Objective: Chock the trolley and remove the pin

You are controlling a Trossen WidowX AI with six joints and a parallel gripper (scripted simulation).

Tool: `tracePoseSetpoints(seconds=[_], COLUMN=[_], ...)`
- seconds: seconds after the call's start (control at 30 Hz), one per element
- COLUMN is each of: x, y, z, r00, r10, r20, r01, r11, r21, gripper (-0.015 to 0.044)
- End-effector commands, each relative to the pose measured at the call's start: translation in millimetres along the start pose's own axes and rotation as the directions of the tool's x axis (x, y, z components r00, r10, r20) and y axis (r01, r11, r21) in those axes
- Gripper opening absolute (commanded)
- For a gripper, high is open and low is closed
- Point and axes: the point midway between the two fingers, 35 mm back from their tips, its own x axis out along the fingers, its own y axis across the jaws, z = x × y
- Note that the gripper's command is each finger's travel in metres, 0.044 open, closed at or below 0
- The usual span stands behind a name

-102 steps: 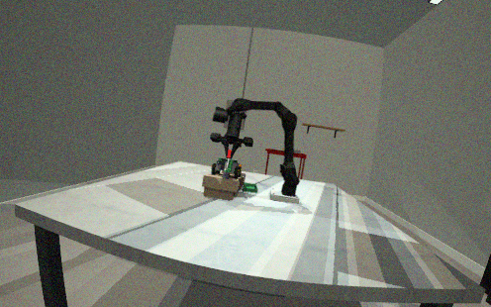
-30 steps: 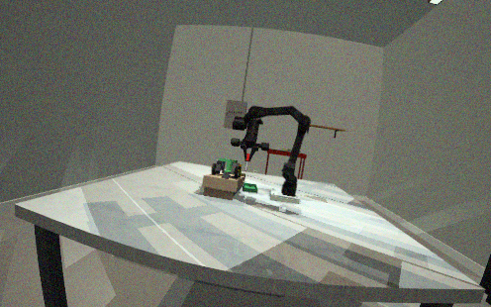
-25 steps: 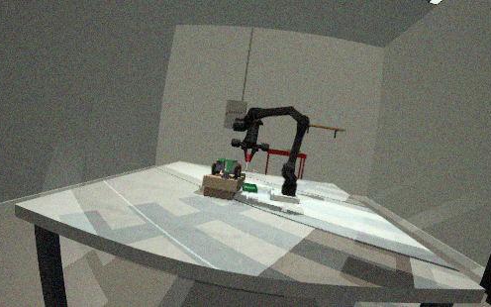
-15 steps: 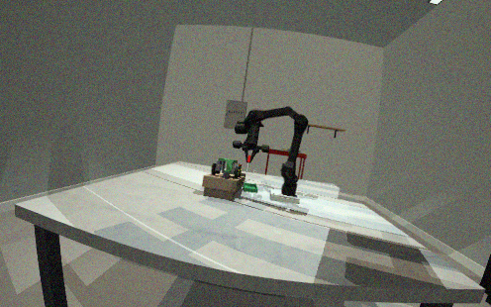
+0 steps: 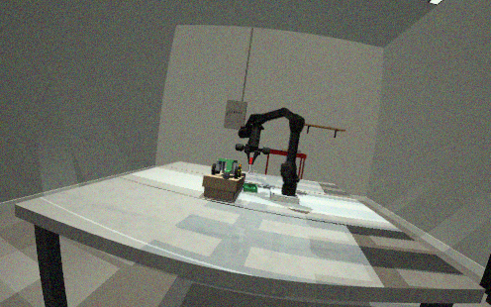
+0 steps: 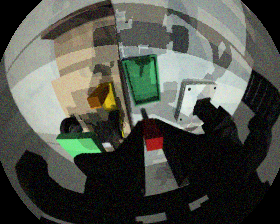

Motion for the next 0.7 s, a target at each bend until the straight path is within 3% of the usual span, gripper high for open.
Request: tracePoseSetpoints(seconds=[0.0, 0.33, 0.67], x=[-0.9, -0.3, 0.3], y=[0.8, 0.1, -0.2], z=[2.6, 0.5, -1.7], r00=[1.000, 0.998, 0.992], r10=[0.000, 0.012, 0.013], r20=[0.006, 0.063, 0.124], r01=[0.000, -0.028, -0.077], r11=[1.000, 0.964, 0.845], r21=[-0.004, 0.263, 0.529], gripper=[0.0000, 0.0000, 0.0000])
